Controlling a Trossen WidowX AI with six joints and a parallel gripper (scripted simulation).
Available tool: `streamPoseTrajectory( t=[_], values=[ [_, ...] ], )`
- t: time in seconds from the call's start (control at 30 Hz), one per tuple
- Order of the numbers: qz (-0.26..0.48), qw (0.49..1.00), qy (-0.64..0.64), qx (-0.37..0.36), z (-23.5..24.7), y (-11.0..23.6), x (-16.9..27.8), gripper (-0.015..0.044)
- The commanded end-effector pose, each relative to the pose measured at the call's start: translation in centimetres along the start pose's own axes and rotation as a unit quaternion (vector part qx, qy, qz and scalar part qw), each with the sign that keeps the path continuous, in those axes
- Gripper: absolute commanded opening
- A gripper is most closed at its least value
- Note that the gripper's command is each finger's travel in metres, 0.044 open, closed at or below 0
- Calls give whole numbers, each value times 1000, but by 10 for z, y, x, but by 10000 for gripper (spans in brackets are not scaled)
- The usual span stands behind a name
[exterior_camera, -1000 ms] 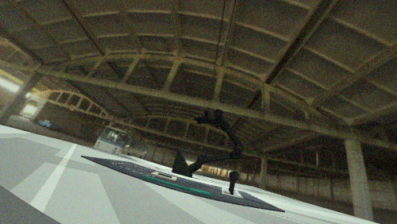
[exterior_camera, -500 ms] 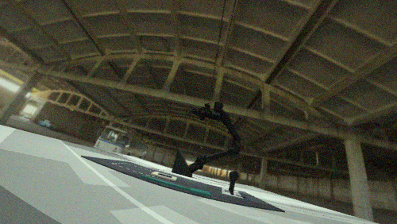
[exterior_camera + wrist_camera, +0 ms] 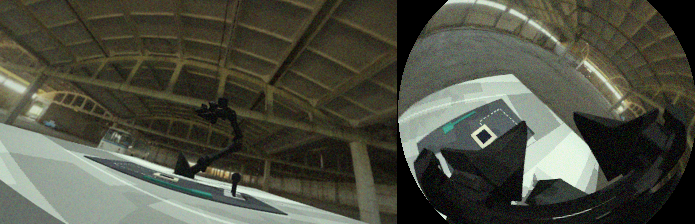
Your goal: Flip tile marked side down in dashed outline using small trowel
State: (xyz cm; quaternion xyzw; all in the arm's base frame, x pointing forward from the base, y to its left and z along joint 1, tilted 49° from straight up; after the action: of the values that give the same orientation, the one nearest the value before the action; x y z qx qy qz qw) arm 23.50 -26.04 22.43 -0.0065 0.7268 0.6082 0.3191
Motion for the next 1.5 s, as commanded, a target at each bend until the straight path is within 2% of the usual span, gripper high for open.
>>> streamPoseTrajectory(
  t=[0.0,0.47,1.0,1.1,1.47],
  values=[
    [15,997,10,-69,42,-8,-12,270],
    [115,953,43,-276,190,-7,-22,270],
    [304,850,63,-426,346,37,21,270],
    [324,838,63,-434,358,42,27,270],
    [324,834,73,-440,365,39,31,270]
  ],
)
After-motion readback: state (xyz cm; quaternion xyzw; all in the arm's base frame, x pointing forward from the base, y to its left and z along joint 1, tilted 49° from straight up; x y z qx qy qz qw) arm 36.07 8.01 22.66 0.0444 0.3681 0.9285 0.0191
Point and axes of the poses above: the point midway between the two fingers, 35 mm back from their tips, its own y axis back along the fingers, its own z axis across the jaws, x = y × z, the point moved 1 cm from there along y, back along the fingers, and after that the axes turned 6 degrees about y, right-handed, at the moved point
